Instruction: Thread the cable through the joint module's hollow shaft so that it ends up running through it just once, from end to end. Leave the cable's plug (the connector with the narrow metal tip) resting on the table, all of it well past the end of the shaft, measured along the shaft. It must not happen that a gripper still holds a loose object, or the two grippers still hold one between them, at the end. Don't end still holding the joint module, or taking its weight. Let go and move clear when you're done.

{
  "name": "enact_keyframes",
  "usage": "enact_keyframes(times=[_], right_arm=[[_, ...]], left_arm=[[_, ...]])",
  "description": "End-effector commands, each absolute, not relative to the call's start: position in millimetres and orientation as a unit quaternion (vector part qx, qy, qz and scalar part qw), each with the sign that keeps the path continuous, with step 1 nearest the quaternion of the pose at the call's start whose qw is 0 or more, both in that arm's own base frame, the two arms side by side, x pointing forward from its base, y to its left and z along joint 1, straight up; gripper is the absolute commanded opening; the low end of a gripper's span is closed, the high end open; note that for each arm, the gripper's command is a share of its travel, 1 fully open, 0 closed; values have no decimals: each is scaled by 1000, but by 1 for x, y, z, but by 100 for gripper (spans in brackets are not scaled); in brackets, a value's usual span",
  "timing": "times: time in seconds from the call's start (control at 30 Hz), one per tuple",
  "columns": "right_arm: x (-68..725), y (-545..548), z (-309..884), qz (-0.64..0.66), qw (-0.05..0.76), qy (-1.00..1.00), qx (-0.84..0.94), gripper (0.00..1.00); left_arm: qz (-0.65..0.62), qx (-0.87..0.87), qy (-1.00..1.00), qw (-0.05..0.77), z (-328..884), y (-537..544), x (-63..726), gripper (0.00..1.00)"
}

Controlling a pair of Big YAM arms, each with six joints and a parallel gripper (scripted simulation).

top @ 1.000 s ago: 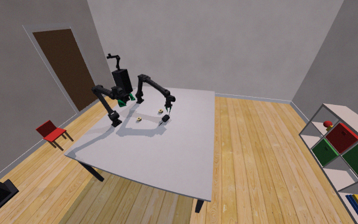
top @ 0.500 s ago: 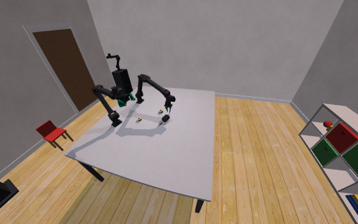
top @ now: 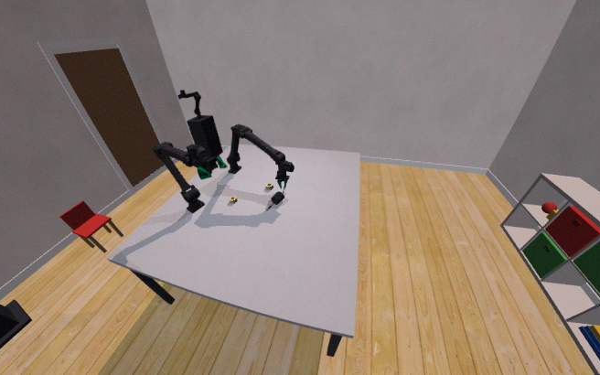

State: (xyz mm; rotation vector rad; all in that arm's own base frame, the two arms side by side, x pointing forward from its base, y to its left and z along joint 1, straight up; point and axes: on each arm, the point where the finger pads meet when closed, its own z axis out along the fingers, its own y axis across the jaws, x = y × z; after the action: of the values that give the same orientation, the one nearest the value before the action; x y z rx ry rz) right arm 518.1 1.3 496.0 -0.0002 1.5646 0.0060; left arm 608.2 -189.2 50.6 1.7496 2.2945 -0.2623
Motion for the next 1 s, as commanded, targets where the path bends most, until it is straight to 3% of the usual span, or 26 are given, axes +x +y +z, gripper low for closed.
enact_keyframes(times=[0.0,0.93,0.97], right_arm=[[520,5,545,7,739,673,0,100],[520,5,545,7,739,673,0,100],[520,5,545,7,739,673,0,100]], left_arm=[[-95,599,788,107,22,-186,604,32],[-94,603,785,109,-5,-189,606,32],[-96,603,785,105,-6,-189,603,0]])
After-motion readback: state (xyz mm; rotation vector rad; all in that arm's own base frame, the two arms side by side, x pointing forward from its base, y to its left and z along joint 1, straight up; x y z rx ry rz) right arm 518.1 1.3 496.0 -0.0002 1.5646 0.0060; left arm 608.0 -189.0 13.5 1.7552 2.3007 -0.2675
